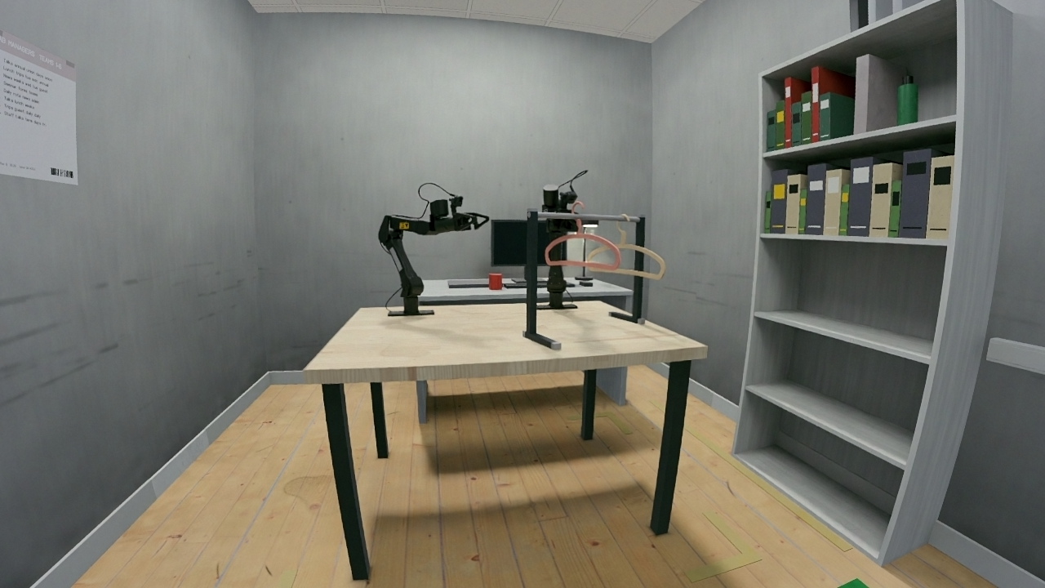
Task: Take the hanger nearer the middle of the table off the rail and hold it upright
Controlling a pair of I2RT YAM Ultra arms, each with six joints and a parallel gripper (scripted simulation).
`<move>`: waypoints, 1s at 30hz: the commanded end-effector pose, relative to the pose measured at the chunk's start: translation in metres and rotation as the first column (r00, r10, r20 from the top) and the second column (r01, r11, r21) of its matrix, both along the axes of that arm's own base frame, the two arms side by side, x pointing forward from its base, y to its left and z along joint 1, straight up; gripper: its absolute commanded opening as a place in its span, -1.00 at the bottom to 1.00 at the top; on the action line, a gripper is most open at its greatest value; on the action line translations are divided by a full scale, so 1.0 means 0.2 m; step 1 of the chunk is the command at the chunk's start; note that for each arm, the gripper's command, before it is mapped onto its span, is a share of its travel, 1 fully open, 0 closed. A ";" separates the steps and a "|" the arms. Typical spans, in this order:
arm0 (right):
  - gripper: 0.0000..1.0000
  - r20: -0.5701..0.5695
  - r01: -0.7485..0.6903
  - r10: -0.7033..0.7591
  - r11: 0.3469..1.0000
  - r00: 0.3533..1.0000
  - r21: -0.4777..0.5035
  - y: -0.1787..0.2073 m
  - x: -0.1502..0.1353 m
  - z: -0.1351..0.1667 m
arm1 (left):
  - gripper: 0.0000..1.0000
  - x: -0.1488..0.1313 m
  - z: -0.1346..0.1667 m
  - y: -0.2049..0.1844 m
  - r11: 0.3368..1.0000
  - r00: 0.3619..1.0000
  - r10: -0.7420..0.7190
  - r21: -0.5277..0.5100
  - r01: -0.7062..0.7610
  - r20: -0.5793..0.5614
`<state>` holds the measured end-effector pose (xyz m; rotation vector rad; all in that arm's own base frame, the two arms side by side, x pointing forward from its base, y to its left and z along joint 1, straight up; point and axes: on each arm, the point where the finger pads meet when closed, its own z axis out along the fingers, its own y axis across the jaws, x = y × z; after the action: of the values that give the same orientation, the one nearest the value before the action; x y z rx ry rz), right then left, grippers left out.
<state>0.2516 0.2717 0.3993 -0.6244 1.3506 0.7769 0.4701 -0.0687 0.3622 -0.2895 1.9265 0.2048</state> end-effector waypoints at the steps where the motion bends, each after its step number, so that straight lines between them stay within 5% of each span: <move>1: 1.00 0.038 -0.002 0.001 0.999 0.999 0.043 -0.01 -0.01 0.08 | -1.00 -0.02 0.11 0.00 1.000 1.000 -0.007 0.002 0.007 0.012; 14: 1.00 0.038 -0.002 0.001 0.999 0.999 0.043 -0.01 -0.01 0.08 | -1.00 -0.16 0.15 -0.07 0.998 0.998 -0.062 -0.018 0.062 0.003; 30: 1.00 0.038 -0.002 0.001 0.999 0.999 0.043 -0.01 -0.01 0.08 | -1.00 -0.57 0.14 -0.19 0.995 0.995 -0.095 -0.016 0.094 -0.028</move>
<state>0.2516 0.2717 0.3993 -0.6244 1.3506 0.7769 0.3771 -0.1189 0.3901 -0.1591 1.9543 0.0858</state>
